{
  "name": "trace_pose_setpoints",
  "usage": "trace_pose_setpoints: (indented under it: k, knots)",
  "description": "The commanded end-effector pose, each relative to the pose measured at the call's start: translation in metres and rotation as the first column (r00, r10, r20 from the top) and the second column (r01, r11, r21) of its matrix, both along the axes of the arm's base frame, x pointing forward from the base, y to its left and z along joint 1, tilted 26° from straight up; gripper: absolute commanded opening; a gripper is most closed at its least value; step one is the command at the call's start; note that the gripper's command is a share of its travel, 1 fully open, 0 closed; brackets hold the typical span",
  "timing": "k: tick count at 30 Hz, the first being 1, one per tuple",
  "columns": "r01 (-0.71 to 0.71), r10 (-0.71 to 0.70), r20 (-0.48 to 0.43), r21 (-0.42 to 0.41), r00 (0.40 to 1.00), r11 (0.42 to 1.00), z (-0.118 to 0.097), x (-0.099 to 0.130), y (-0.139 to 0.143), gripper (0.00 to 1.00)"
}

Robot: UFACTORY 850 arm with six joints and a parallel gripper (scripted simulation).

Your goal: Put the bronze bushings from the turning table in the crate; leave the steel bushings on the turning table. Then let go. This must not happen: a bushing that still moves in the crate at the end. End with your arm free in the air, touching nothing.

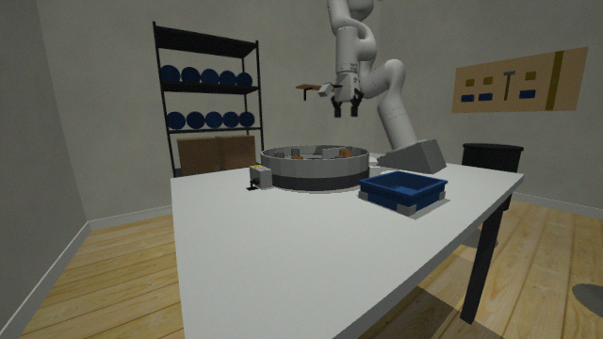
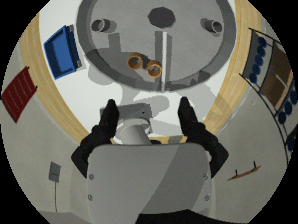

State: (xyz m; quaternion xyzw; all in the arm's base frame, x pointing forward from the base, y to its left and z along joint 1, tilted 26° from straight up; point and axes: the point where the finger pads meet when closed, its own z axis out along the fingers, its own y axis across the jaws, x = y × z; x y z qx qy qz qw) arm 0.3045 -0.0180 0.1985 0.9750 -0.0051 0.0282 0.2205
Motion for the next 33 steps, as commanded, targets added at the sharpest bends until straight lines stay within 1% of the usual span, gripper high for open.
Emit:
trace_pose_setpoints:
  k: [1, 8, 9, 33]
  knots:
    - [0.000, 0.000, -0.001, 0.000, 1.000, 1.000, -0.0007, 0.0004, 0.0011, 1.00]
    - [0.000, 0.000, -0.001, 0.000, 1.000, 1.000, -0.0007, 0.0004, 0.0011, 1.00]
    - [0.000, 0.000, -0.001, 0.000, 1.000, 1.000, -0.0007, 0.0004, 0.0011, 0.12]
    - [0.000, 0.000, -0.001, 0.000, 1.000, 1.000, -0.0007, 0.0004, 0.0011, 0.12]
